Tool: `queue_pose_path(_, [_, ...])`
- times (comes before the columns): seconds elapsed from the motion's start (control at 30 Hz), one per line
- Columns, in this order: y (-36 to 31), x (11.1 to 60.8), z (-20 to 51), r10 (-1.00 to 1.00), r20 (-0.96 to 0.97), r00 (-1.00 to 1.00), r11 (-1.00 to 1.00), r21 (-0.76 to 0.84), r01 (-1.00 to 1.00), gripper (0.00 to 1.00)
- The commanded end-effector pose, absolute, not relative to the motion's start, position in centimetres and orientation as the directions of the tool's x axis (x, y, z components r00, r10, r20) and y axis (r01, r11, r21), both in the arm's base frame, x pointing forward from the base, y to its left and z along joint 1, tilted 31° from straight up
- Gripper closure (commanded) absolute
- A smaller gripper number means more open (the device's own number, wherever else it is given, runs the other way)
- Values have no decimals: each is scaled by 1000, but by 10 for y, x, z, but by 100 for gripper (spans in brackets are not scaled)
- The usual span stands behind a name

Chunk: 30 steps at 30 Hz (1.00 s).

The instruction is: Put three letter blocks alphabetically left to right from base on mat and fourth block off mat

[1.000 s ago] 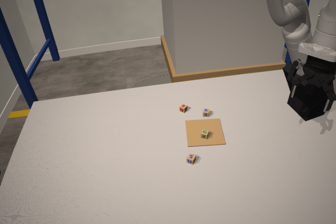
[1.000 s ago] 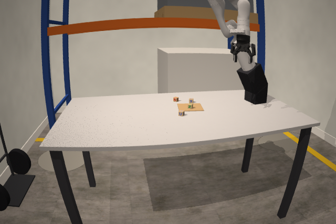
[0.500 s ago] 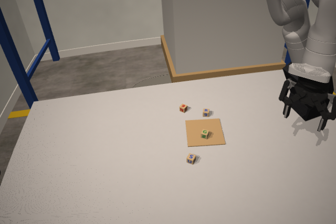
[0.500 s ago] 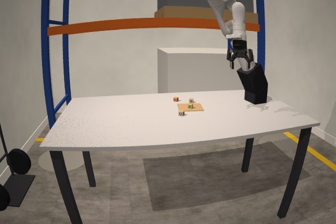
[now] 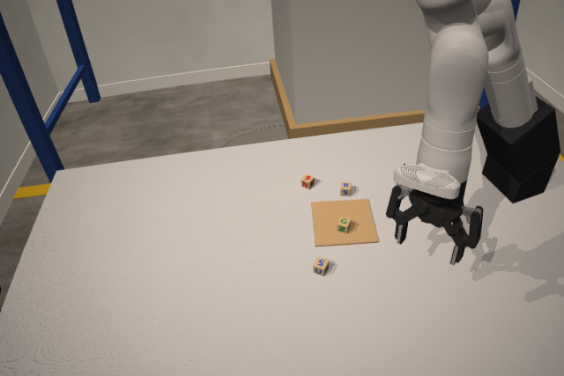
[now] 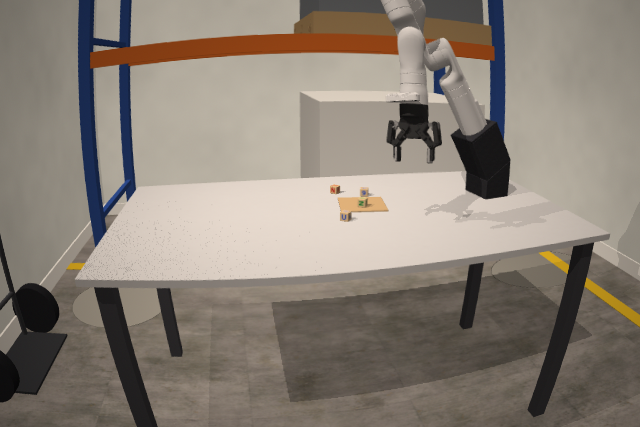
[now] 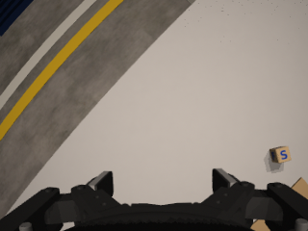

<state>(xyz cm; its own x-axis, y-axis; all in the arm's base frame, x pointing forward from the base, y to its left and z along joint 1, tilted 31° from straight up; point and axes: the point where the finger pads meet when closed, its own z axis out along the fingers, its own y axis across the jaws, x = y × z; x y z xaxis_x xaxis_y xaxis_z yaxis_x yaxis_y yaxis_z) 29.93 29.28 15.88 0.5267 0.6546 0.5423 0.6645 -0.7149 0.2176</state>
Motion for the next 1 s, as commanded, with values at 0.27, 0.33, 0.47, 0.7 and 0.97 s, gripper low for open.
queue_pose_path(0.27, [188,408,144,731,452,511,-667,313,676,0])
queue_pose_path(0.33, [170,418,142,747,432,506,-652,325,685,0])
queue_pose_path(0.47, [153,425,139,760,414,501,-639,334,693,0])
queue_pose_path(0.7, [119,436,134,784,375,494,-613,349,709,0])
queue_pose_path(0.97, [113,438,134,788,368,493,-609,351,712,0])
